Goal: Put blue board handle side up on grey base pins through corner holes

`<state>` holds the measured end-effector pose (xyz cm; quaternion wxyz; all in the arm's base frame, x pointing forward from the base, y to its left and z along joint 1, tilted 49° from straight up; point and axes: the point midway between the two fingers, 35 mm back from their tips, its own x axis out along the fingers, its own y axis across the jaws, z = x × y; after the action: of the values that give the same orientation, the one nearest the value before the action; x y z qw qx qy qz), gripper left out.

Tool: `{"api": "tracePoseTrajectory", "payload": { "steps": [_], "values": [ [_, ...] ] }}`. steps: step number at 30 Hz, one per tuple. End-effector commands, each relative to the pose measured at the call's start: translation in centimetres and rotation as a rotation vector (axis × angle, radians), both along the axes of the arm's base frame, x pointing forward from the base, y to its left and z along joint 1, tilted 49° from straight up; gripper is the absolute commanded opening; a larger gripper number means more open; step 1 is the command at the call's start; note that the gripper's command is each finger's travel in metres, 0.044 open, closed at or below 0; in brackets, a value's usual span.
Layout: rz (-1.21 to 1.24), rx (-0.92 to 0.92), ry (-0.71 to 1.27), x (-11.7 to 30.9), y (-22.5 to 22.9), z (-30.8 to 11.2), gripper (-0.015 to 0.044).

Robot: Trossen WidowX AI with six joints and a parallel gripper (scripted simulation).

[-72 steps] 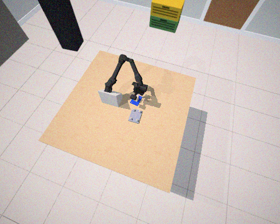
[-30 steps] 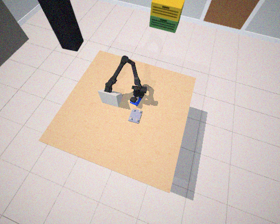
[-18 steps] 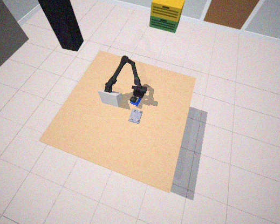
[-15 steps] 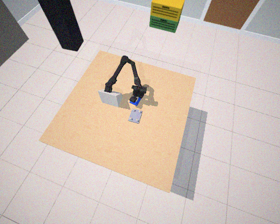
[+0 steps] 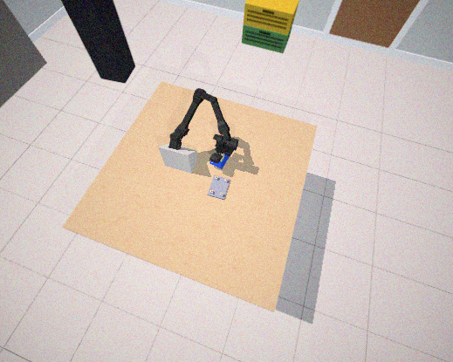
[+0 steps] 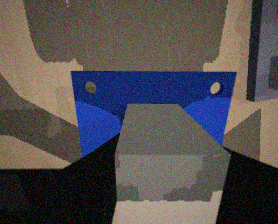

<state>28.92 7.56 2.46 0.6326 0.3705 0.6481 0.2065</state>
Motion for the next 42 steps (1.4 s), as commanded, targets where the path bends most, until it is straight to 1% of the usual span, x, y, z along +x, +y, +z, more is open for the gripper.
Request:
{"api": "tracePoseTrajectory", "payload": {
  "steps": [1,16,42],
  "values": [
    [0.001,-0.004,-0.014,0.2,-0.8,0.9,0.0],
    [0.001,0.002,-0.015,-0.4,-3.1,3.1,0.0],
    [0.036,-0.017,-0.058,2.2,-7.3,-0.5,0.0]
  ]
}}
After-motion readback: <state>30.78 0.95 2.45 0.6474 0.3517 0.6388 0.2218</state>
